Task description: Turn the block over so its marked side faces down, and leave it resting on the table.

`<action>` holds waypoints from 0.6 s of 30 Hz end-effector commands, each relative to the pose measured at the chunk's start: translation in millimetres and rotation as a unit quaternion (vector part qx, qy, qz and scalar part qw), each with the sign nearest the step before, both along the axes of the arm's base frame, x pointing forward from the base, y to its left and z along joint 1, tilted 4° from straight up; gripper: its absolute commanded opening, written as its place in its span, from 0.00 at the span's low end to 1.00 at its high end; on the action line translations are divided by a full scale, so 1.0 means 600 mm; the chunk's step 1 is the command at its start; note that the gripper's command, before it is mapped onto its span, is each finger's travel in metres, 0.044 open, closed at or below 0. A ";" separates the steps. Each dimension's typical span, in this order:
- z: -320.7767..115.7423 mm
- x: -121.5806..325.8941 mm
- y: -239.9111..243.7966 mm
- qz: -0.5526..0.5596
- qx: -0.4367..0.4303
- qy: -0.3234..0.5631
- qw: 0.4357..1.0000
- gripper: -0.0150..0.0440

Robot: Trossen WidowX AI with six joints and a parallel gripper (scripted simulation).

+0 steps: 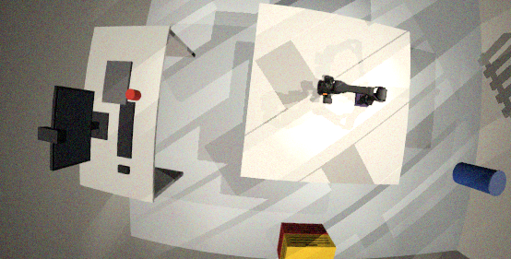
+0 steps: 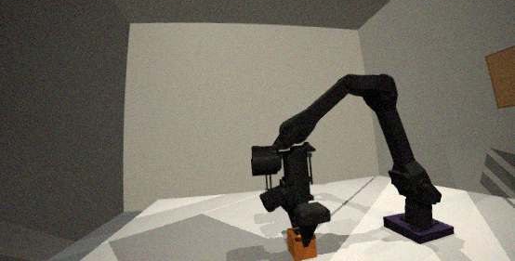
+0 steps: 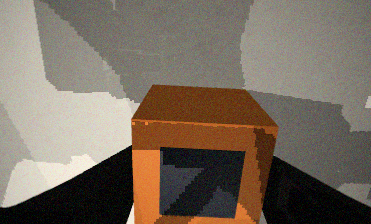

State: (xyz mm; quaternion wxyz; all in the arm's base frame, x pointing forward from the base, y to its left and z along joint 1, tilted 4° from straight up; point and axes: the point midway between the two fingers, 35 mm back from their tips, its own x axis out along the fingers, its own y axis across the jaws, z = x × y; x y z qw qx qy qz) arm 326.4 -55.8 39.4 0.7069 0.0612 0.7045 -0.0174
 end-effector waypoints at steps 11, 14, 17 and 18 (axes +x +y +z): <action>-0.001 0.000 -0.001 -0.003 -0.001 0.000 1.000 0.45; 0.001 0.000 -0.001 -0.003 -0.001 0.000 1.000 0.38; 0.024 0.001 -0.002 -0.003 -0.001 0.000 1.000 0.25; 0.035 0.001 -0.003 -0.003 -0.001 0.000 1.000 0.25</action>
